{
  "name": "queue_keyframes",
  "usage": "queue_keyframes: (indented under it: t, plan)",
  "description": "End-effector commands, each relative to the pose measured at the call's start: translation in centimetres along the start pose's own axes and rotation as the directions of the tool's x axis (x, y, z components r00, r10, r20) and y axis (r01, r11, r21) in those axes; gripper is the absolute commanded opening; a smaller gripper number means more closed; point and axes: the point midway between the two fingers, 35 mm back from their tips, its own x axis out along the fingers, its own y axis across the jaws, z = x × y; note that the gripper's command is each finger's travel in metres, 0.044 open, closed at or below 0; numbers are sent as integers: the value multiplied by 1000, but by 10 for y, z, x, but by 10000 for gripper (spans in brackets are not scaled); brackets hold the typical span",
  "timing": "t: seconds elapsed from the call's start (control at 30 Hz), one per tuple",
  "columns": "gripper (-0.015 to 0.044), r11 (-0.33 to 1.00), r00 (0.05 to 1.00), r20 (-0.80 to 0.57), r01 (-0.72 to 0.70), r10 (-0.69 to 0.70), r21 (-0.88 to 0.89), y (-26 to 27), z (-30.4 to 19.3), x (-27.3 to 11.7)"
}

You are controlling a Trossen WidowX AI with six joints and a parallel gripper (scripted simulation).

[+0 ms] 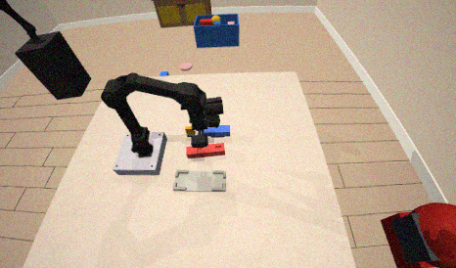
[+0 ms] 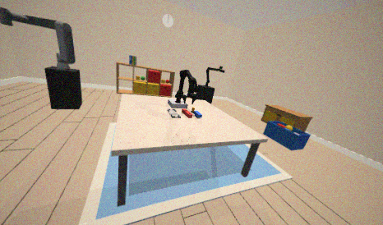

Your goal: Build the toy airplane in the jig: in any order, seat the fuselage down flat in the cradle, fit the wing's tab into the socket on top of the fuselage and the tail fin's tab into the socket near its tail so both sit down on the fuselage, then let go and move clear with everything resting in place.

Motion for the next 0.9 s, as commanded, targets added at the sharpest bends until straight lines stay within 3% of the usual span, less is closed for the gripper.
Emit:
queue_keyframes:
  t: [0.0,0.17,0.87]
  plan:
    - [440,1000,1000,-16,-9,8,-17,0,-1,3]
    - [440,1000,1000,-16,-9,8,-17,1,-2,51]
    - [440,1000,1000,-16,-9,8,-17,1,-2,79]
